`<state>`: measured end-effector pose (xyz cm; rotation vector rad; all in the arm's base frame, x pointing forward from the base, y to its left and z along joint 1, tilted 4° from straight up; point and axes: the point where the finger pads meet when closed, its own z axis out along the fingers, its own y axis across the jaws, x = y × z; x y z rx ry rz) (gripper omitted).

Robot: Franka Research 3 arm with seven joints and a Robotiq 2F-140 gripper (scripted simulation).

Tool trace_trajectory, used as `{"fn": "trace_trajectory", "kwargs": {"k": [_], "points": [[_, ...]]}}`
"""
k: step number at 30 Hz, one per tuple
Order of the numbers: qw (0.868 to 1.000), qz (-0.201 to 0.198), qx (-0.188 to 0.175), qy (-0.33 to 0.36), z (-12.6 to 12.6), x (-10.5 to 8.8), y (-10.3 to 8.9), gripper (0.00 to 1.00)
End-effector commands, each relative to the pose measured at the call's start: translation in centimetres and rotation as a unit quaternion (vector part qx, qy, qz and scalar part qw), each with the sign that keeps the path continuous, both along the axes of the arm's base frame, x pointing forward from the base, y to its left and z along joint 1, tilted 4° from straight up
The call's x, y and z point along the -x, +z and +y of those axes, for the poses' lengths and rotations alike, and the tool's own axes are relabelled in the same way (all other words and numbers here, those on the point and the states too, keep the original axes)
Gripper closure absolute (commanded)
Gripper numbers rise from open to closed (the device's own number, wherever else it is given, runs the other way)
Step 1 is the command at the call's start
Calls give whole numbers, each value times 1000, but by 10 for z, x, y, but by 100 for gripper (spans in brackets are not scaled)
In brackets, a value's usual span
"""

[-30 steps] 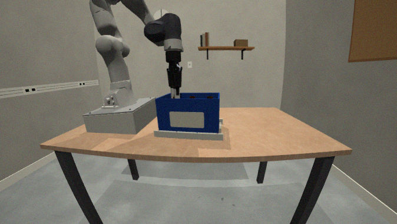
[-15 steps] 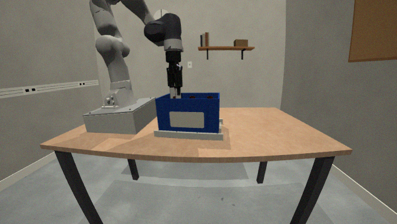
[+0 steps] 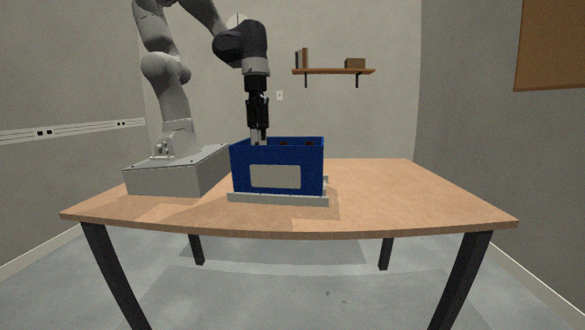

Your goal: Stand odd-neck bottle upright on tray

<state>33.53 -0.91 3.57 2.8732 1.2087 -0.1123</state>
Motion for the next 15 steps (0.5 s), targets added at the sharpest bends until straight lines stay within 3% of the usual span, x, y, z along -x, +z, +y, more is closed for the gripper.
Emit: {"fn": "trace_trajectory", "kwargs": {"k": [1,15], "points": [[1000,0,0,1,-1,1,-1,56],[1000,0,0,1,0,0,2,56]]}}
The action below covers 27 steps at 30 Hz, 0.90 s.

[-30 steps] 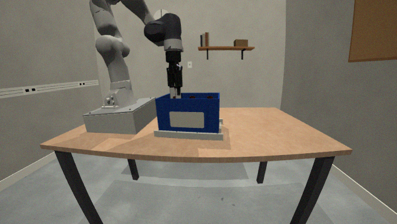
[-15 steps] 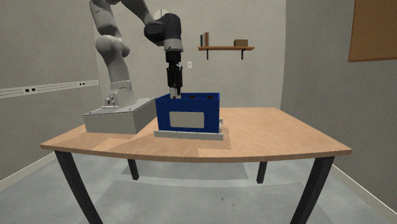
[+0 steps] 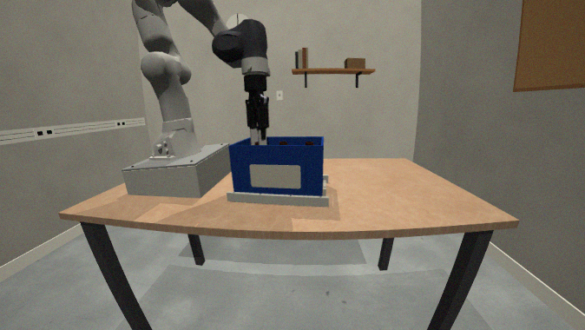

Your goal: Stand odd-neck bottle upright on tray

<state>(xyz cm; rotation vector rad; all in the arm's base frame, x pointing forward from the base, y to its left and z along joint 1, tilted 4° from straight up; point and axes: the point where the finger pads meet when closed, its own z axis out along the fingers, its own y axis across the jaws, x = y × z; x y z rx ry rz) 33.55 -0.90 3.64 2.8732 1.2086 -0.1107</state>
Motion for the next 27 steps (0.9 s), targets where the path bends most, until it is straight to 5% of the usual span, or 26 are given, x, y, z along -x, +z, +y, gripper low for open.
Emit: {"fn": "trace_trajectory", "kwargs": {"k": [1,27], "points": [[1000,1,0,1,-1,1,3,56],[1000,1,0,1,2,-3,65,56]]}}
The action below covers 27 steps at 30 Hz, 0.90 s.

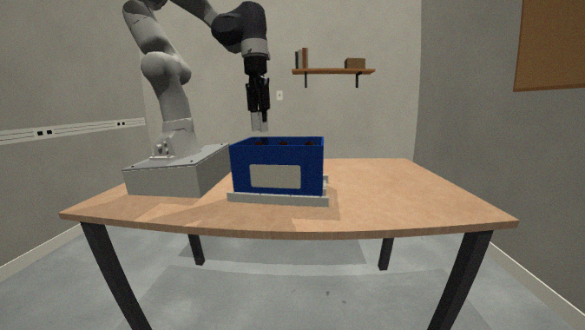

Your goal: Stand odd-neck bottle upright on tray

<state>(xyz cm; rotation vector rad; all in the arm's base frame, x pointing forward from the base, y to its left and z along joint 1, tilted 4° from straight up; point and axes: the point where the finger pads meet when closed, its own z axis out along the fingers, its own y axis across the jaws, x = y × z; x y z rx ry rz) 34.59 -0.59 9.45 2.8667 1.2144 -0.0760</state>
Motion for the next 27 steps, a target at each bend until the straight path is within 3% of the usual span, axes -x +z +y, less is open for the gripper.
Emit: {"fn": "trace_trajectory", "kwargs": {"k": [1,8,16,17,27], "points": [[1000,12,2,-2,-1,7,10,56],[1000,12,2,-2,0,6,24,56],[1000,12,2,-2,0,6,26,56],[1000,12,2,-2,0,6,26,90],[1000,12,2,-2,0,6,26,90]]}}
